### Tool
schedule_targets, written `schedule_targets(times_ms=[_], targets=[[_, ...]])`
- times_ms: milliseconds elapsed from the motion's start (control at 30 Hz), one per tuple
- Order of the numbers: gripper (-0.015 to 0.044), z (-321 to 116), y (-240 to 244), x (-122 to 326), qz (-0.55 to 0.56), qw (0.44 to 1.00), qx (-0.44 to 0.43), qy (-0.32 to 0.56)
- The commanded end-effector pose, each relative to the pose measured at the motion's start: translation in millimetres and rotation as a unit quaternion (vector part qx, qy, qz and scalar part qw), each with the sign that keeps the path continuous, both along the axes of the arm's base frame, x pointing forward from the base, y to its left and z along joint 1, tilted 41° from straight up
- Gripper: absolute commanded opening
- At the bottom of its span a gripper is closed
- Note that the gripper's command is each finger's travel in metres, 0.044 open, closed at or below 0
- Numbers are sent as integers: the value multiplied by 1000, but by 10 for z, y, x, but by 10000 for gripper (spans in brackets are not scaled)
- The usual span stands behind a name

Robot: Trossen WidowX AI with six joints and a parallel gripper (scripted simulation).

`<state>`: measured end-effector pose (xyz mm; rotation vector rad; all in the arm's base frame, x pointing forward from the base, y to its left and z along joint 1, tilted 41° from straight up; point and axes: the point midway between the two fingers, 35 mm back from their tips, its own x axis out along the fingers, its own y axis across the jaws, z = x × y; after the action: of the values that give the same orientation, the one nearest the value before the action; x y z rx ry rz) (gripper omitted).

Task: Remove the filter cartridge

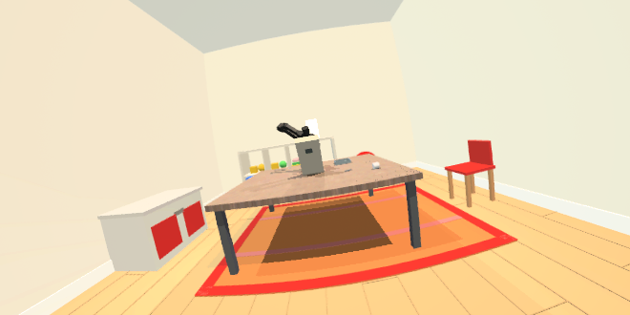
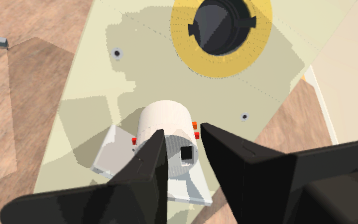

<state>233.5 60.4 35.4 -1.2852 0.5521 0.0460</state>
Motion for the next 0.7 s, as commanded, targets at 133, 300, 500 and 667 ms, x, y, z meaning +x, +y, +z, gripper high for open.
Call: schedule_targets(times_ms=[133, 300, 500, 667], targets=[[111, 497, 427, 249, 0, 1000, 10, -10], [111, 513, 437, 253, 0, 1000, 10, -10], [242, 781, 717, 238, 0, 1000, 12, -6], [374, 1106, 957, 162, 3, 1000, 12, -9]])
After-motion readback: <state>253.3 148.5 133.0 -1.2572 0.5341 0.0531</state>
